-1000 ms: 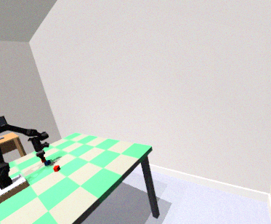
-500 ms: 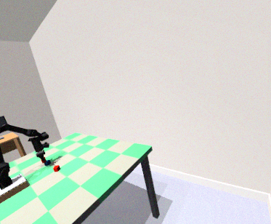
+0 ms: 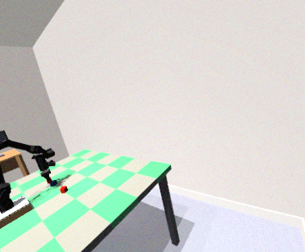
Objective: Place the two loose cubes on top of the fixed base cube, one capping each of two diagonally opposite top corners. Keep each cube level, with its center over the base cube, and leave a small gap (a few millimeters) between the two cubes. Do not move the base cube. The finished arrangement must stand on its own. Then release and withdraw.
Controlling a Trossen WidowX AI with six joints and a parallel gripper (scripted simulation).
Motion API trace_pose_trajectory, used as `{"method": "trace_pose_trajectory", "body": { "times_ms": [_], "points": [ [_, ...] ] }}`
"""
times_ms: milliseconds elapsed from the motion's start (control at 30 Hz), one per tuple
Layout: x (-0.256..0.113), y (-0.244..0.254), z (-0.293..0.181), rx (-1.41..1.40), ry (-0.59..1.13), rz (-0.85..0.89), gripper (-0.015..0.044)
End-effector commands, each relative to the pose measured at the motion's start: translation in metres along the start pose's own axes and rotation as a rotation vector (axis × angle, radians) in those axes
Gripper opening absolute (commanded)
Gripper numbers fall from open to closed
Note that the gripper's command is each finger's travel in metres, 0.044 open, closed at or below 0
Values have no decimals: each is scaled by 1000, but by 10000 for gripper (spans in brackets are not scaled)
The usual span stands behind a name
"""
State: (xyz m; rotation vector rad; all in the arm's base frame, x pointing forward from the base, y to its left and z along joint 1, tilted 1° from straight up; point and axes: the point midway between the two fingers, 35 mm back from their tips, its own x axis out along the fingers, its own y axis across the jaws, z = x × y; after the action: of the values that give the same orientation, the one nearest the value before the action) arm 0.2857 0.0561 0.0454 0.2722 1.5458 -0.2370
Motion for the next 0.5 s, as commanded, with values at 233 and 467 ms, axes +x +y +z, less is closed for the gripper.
{"method": "trace_pose_trajectory", "body": {
  "times_ms": [233, 467],
  "points": [
    [-9, 0, 0, 0, 0, 0, 205],
    [-15, 0, 0, 0, 0, 0, 205]
  ]
}}
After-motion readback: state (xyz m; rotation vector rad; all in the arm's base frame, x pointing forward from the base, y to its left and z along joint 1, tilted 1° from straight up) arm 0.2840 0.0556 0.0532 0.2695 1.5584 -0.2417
